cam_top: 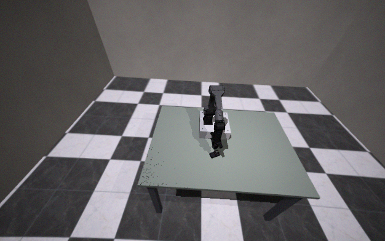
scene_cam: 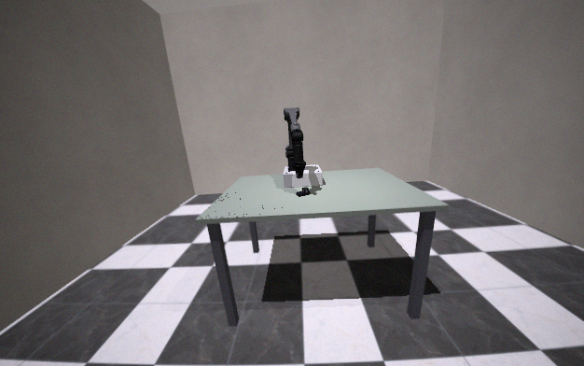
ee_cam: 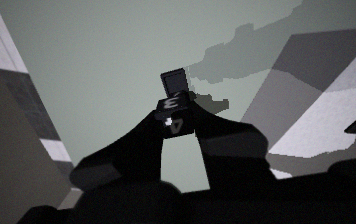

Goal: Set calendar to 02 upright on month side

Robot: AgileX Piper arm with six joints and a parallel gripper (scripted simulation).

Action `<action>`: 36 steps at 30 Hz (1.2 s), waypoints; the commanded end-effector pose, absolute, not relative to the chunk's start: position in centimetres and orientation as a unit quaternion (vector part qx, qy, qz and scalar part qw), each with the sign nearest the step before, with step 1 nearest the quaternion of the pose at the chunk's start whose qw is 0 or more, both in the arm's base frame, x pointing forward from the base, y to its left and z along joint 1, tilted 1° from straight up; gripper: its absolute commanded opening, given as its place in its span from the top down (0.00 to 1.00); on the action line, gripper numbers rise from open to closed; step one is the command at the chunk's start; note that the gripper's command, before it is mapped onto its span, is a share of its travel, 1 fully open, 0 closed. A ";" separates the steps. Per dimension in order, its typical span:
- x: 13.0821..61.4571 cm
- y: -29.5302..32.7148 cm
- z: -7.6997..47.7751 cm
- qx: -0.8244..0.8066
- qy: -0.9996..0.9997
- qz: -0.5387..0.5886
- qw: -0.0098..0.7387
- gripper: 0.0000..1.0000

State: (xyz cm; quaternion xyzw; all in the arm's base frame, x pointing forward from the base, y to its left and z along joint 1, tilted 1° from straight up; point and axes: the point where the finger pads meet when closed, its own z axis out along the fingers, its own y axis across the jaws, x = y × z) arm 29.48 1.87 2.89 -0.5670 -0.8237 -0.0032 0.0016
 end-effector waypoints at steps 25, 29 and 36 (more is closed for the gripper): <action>29.5 2.0 -4.5 -0.566 -0.825 -0.003 0.003 0.67; 29.5 2.0 -5.6 -0.566 -0.825 -0.003 0.003 0.67; 29.6 2.0 -6.0 -0.566 -0.824 -0.004 0.001 0.67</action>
